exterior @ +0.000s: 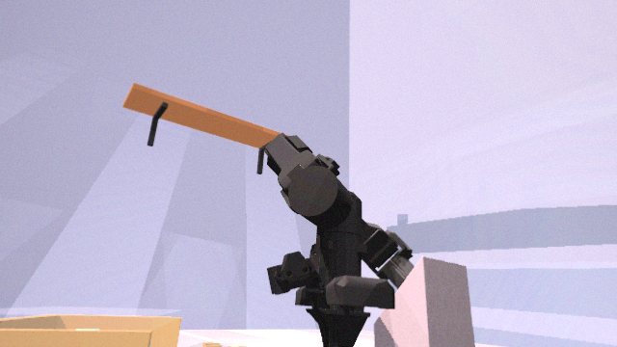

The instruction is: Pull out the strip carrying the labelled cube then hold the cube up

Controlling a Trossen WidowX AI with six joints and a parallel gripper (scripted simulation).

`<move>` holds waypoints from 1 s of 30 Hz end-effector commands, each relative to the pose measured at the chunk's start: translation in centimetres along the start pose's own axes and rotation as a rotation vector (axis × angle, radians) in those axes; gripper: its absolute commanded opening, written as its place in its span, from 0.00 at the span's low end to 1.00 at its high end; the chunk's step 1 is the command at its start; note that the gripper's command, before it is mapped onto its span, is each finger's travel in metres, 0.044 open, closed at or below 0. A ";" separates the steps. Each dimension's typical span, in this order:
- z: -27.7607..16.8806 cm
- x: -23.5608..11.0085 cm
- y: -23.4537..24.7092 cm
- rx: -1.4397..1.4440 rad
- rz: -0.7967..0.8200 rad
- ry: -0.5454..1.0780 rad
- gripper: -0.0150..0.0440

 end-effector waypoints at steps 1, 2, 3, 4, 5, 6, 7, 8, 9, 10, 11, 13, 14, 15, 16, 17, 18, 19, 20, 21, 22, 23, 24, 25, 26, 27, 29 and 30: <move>-1.0 0.6 -0.5 -0.003 -0.014 0.023 0.25; -1.1 0.6 -0.6 -0.003 -0.014 0.023 0.25; -1.3 0.6 -0.6 -0.003 -0.014 0.023 0.25; -1.4 0.6 -0.6 -0.003 -0.014 0.023 0.25; -1.6 0.6 -0.6 -0.003 -0.014 0.023 0.25; -1.7 0.6 -0.7 -0.003 -0.014 0.024 0.25; -1.9 0.6 -0.7 -0.003 -0.014 0.024 0.25; -2.0 0.6 -0.7 -0.003 -0.014 0.024 0.25; -2.2 0.6 -0.7 -0.003 -0.014 0.024 0.25; -2.3 0.5 -0.8 -0.003 -0.014 0.024 0.25; -2.4 0.5 -0.8 -0.003 -0.014 0.024 0.25; -2.7 0.5 -0.8 -0.003 -0.014 0.024 0.25; -2.9 0.5 -0.9 -0.003 -0.013 0.024 0.25; -3.1 0.5 -0.9 -0.003 -0.013 0.024 0.25; -3.2 0.5 -0.9 -0.003 -0.013 0.024 0.25; -3.4 0.5 -1.0 -0.003 -0.013 0.024 0.25; -3.5 0.5 -1.0 -0.003 -0.013 0.024 0.25; -3.7 0.5 -1.0 -0.003 -0.013 0.024 0.25; -3.9 0.5 -1.0 -0.003 -0.013 0.025 0.25; -4.0 0.5 -1.1 -0.003 -0.013 0.025 0.25; -4.2 0.5 -1.1 -0.003 -0.013 0.025 0.25; -4.3 0.5 -1.1 -0.003 -0.013 0.025 0.25; -4.5 0.5 -1.2 -0.003 -0.013 0.025 0.25; -4.7 0.5 -1.2 -0.003 -0.013 0.025 0.25; -4.8 0.5 -1.2 -0.004 -0.013 0.025 0.25; -5.0 0.5 -1.2 -0.004 -0.013 0.025 0.25; -5.3 0.5 -1.3 -0.004 -0.013 0.025 0.25; -5.4 0.5 -1.3 -0.004 -0.013 0.025 0.25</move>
Point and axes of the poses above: the point midway between the two fingers, 35 mm back from their tips, its own x axis out along the fingers, its own y axis across the jaws, z = x × y, the point moved 4 cm from there along -x, back along the fingers, and after that the axes turned 12 degrees about x, right-handed, at the moved point
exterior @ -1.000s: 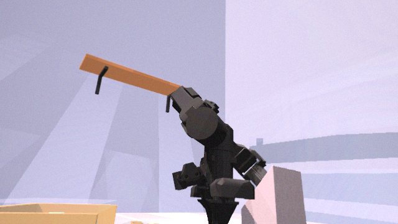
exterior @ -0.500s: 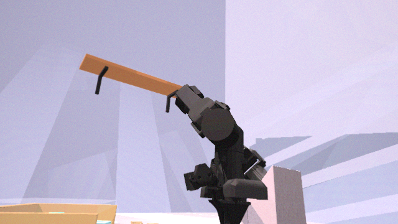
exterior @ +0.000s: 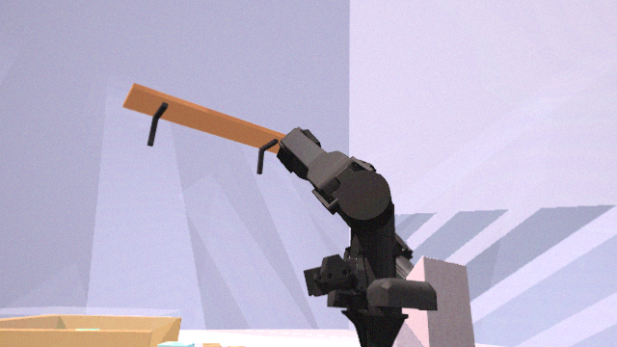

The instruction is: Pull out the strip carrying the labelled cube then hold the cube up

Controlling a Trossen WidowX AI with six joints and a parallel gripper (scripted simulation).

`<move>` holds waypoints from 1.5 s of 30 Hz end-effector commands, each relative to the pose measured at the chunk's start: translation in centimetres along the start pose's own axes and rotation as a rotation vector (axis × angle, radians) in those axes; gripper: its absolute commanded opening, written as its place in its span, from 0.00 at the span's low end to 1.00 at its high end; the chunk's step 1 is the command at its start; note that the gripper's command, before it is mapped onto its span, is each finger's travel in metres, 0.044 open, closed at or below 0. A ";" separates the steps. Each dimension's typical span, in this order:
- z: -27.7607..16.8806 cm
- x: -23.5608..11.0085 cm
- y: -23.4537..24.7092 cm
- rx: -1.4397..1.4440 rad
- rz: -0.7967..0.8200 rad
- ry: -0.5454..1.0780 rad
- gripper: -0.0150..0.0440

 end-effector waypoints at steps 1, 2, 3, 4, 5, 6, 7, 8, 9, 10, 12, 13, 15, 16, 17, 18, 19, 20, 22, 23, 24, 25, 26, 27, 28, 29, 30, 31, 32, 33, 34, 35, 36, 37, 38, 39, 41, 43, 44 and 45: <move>-1.1 0.6 -0.5 -0.006 -0.018 0.022 0.25; -1.2 0.6 -0.6 -0.006 -0.018 0.022 0.25; -1.4 0.6 -0.6 -0.007 -0.018 0.022 0.25; -1.5 0.6 -0.6 -0.007 -0.018 0.022 0.25; -1.7 0.6 -0.7 -0.007 -0.018 0.022 0.25; -1.9 0.6 -0.7 -0.007 -0.018 0.022 0.25; -2.0 0.6 -0.7 -0.007 -0.017 0.022 0.25; -2.2 0.6 -0.7 -0.007 -0.017 0.022 0.25; -2.3 0.6 -0.8 -0.007 -0.017 0.022 0.25; -2.5 0.6 -0.8 -0.007 -0.017 0.022 0.25; -2.8 0.6 -0.9 -0.007 -0.017 0.023 0.25; -2.9 0.6 -0.9 -0.007 -0.017 0.023 0.25; -3.0 0.6 -0.9 -0.007 -0.017 0.023 0.25; -3.0 0.6 -0.9 -0.007 -0.017 0.023 0.25; -3.0 0.6 -0.9 -0.007 -0.017 0.023 0.25; -3.0 0.6 -0.9 -0.007 -0.017 0.023 0.25; -3.0 0.6 -0.9 -0.007 -0.017 0.023 0.25; -3.0 0.6 -0.9 -0.007 -0.017 0.023 0.25; -3.0 0.6 -0.9 -0.007 -0.017 0.023 0.25; -3.0 0.6 -0.9 -0.007 -0.017 0.023 0.25; -3.0 0.6 -0.9 -0.007 -0.017 0.023 0.25; -3.0 0.6 -0.9 -0.007 -0.017 0.023 0.25; -3.0 0.6 -0.9 -0.007 -0.017 0.023 0.25; -3.0 0.6 -0.9 -0.007 -0.017 0.023 0.25; -3.0 0.6 -0.9 -0.007 -0.017 0.023 0.25; -3.0 0.6 -0.9 -0.007 -0.017 0.023 0.25; -3.0 0.6 -0.9 -0.007 -0.017 0.023 0.25; -3.0 0.6 -0.9 -0.007 -0.017 0.023 0.25; -3.0 0.6 -0.9 -0.007 -0.017 0.023 0.25; -3.0 0.6 -0.9 -0.007 -0.017 0.023 0.25; -3.0 0.6 -0.9 -0.007 -0.017 0.023 0.25; -3.0 0.6 -0.9 -0.007 -0.017 0.023 0.25; -3.0 0.6 -0.9 -0.007 -0.017 0.023 0.25; -3.0 0.6 -0.9 -0.007 -0.017 0.023 0.25; -3.0 0.6 -0.9 -0.007 -0.017 0.023 0.25; -3.0 0.6 -0.9 -0.007 -0.017 0.023 0.25; -3.0 0.6 -0.9 -0.007 -0.017 0.023 0.25; -3.0 0.6 -0.9 -0.007 -0.017 0.023 0.25; -3.0 0.6 -0.9 -0.007 -0.017 0.023 0.25; -2.6 -0.2 -0.5 -0.002 0.000 0.004 0.25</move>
Point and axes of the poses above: the point midway between the two fingers, 35 mm back from their tips, its own x axis out along the fingers, its own y axis across the jaws, z = x × y, the point moved 4 cm from there along -x, back along the fingers, and after that the axes turned 12 degrees about x, right-handed, at the moved point
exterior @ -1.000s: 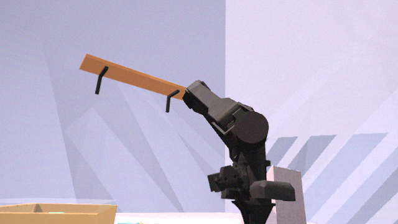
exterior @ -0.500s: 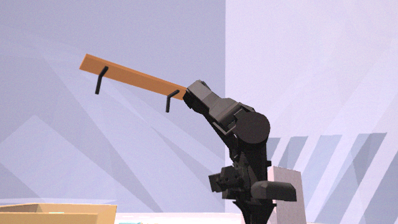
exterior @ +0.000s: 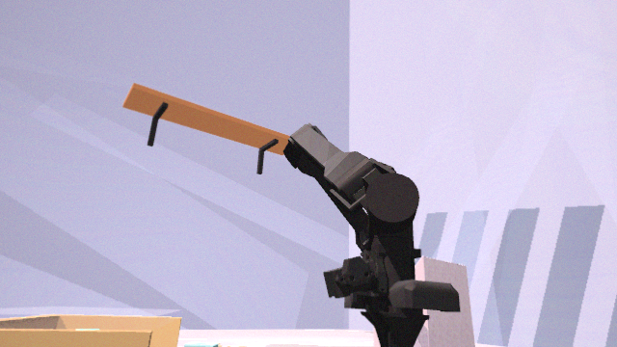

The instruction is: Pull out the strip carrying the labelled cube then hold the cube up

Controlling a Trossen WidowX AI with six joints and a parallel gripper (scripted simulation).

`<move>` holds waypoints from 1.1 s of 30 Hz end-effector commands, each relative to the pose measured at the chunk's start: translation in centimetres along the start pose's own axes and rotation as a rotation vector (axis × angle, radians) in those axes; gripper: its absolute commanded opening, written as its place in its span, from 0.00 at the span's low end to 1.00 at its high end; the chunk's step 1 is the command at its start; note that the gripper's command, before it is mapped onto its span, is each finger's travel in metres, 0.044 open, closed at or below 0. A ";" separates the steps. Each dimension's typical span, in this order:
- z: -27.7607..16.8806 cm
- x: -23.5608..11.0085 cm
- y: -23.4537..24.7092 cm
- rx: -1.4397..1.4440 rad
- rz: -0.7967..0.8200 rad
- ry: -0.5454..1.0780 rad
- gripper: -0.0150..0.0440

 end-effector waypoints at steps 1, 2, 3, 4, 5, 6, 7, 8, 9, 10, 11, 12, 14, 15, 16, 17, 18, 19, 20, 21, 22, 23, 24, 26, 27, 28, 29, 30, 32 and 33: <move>0.1 -0.9 0.1 -0.002 -0.003 0.006 0.25; 0.1 -2.1 0.2 -0.003 -0.007 0.012 0.25; 0.2 -3.3 0.2 -0.004 -0.012 0.018 0.25; 0.2 -4.0 0.2 -0.005 -0.015 0.021 0.25; 0.2 -4.2 0.2 -0.005 -0.016 0.022 0.25; 0.2 -4.2 0.2 -0.005 -0.016 0.022 0.25; 0.2 -4.2 0.2 -0.005 -0.016 0.022 0.25; 0.4 -4.2 0.3 0.015 -0.016 0.022 0.30; 0.8 -4.1 0.3 0.073 -0.017 0.021 0.34; 1.3 -4.2 0.5 0.126 -0.017 0.020 0.39; 1.9 -4.2 0.6 0.189 -0.018 0.019 0.43; 2.6 -4.4 0.8 0.228 -0.019 0.019 0.48; 3.0 -4.4 0.8 0.241 -0.019 0.018 0.57; 3.4 -4.4 0.8 0.241 -0.019 0.018 0.61; 4.0 -4.3 0.9 0.241 -0.019 0.018 0.65; 4.4 -4.3 0.9 0.241 -0.019 0.018 0.70; 4.9 -4.4 1.0 0.241 -0.019 0.017 0.74; 5.2 -4.4 1.0 0.241 -0.019 0.017 0.79; 5.7 -4.4 1.1 0.241 -0.019 0.017 0.83; 6.1 -4.4 1.1 0.242 -0.019 0.017 0.88; 6.6 -4.5 1.2 0.242 -0.019 0.016 0.92; 6.9 -4.5 1.2 0.242 -0.019 0.016 0.97; 7.3 -4.5 1.3 0.242 -0.019 0.016 1.00; 8.0 -4.6 1.4 0.242 -0.019 0.016 1.00; 8.5 -4.6 1.4 0.242 -0.019 0.016 1.00; 8.9 -4.6 1.5 0.242 -0.019 0.015 1.00; 9.2 -4.7 1.5 0.242 -0.020 0.015 1.00; 9.6 -4.7 1.6 0.242 -0.020 0.015 1.00; 10.4 -4.8 1.7 0.243 -0.020 0.015 1.00; 10.8 -4.8 1.7 0.243 -0.020 0.014 1.00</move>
Point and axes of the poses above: the point midway between the two fingers, 35 mm back from their tips, its own x axis out along the fingers, its own y axis across the jaws, z = x × y, the point moved 4 cm from there along -x, back along the fingers, and after that the axes turned 12 degrees about x, right-handed, at the moved point
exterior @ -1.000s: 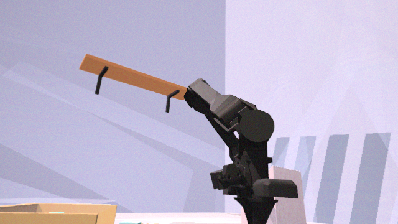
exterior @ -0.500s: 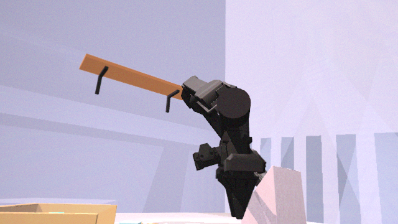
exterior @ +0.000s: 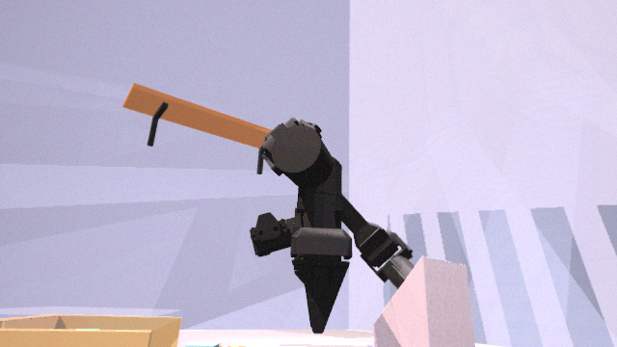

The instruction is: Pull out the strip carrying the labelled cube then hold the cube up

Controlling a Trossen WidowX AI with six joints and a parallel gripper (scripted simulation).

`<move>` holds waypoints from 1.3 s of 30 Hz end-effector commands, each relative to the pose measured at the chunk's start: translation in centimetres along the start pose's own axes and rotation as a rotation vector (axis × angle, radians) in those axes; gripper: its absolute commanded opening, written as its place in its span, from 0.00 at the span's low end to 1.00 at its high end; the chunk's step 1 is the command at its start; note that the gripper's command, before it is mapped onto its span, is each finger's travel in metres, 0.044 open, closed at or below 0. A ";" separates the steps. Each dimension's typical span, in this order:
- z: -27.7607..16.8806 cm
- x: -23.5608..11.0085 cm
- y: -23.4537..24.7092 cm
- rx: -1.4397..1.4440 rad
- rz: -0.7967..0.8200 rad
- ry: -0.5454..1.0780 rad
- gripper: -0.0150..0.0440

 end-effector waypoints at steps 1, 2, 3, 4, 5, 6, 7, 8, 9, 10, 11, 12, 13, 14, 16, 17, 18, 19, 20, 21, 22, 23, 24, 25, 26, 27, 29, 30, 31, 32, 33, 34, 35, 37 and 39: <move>1.4 -0.2 0.4 -0.002 -0.001 -0.005 1.00; 1.8 -0.2 0.5 -0.002 -0.001 -0.005 1.00; 2.2 -0.3 0.7 -0.002 -0.001 -0.005 1.00; 2.5 -0.3 0.8 -0.002 -0.001 -0.005 1.00; 2.9 -0.4 0.9 -0.002 -0.001 -0.006 1.00; 3.3 -0.4 1.1 -0.001 -0.001 -0.006 1.00; 3.7 -0.5 1.2 -0.001 -0.001 -0.006 1.00; 4.1 -0.5 1.3 -0.001 -0.001 -0.006 1.00; 4.5 -0.6 1.5 -0.001 -0.001 -0.006 1.00; 4.9 -0.6 1.6 -0.001 -0.001 -0.006 1.00; 5.3 -0.7 1.7 -0.001 -0.001 -0.007 1.00; 5.7 -0.8 1.8 -0.001 -0.001 -0.007 1.00; 6.1 -0.8 2.0 -0.001 -0.001 -0.007 1.00; 6.5 -0.9 2.1 -0.001 -0.001 -0.007 1.00; 7.3 -1.0 2.4 0.000 -0.001 -0.008 1.00; 7.7 -1.1 2.5 0.000 -0.001 -0.008 1.00; 8.1 -1.1 2.6 0.000 -0.001 -0.008 1.00; 8.5 -1.2 2.8 0.000 -0.001 -0.008 1.00; 8.9 -1.3 2.9 0.000 -0.001 -0.008 1.00; 9.4 -1.3 3.0 0.000 -0.001 -0.008 1.00; 9.8 -1.3 3.2 0.001 0.000 -0.009 1.00; 10.2 -1.4 3.3 0.001 0.000 -0.009 1.00; 10.6 -1.4 3.4 0.001 0.000 -0.009 1.00; 11.0 -1.4 3.6 0.001 0.000 -0.009 1.00; 11.4 -1.5 3.7 0.001 0.000 -0.009 1.00; 11.9 -1.5 3.8 0.001 0.000 -0.010 1.00; 12.0 -1.4 3.8 0.001 0.000 -0.010 0.96; 12.0 -1.3 3.8 0.001 0.000 -0.010 0.91; 12.0 -1.2 3.8 0.001 0.000 -0.010 0.87; 12.0 -1.1 3.8 0.001 0.000 -0.010 0.82; 12.0 -0.9 3.8 0.001 0.000 -0.010 0.78; 12.0 -0.8 3.9 0.001 0.000 -0.010 0.73; 12.1 -0.6 3.9 0.001 0.000 -0.010 0.69; 12.1 -0.3 3.9 0.001 0.000 -0.010 0.68; 12.1 0.1 3.9 0.001 0.000 -0.010 0.68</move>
Point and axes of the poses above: the point midway between the two fingers, 35 mm back from their tips, its own x axis out along the fingers, its own y axis across the jaws, z = x × y, the point moved 4 cm from there along -x, back along the fingers, and after that the axes turned 12 degrees about x, right-handed, at the moved point
